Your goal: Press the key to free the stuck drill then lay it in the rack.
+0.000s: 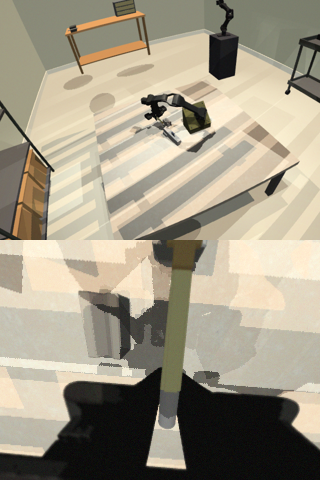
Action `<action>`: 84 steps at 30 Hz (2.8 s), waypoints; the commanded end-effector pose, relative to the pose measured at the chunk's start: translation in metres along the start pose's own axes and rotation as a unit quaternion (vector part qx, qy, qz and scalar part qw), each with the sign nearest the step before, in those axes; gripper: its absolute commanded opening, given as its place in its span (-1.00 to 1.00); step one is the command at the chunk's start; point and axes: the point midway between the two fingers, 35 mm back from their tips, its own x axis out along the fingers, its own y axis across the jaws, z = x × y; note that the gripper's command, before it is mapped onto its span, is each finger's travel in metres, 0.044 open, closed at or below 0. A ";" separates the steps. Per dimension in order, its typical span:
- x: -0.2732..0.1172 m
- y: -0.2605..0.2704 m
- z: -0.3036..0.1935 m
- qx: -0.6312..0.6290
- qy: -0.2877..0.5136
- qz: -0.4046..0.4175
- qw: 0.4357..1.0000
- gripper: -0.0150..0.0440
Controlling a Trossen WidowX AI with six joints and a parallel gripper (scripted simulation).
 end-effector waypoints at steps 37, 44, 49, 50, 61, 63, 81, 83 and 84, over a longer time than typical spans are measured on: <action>0.008 0.069 -0.016 -0.001 0.003 0.003 1.000 -0.49; 0.013 0.075 -0.017 -0.001 0.003 0.003 1.000 -0.49; 0.024 0.075 -0.018 -0.001 0.003 0.003 1.000 -0.49; 0.026 0.075 -0.018 -0.001 0.003 0.003 1.000 -0.49; 0.038 0.076 -0.017 -0.001 0.003 0.002 1.000 -0.49; 0.041 0.076 -0.017 -0.001 0.003 0.002 1.000 -0.49; 0.062 0.075 -0.017 -0.001 0.002 0.002 1.000 -0.49; 0.064 0.075 -0.017 -0.001 0.002 0.002 1.000 -0.49; 0.065 0.075 -0.016 -0.001 0.002 0.002 1.000 -0.49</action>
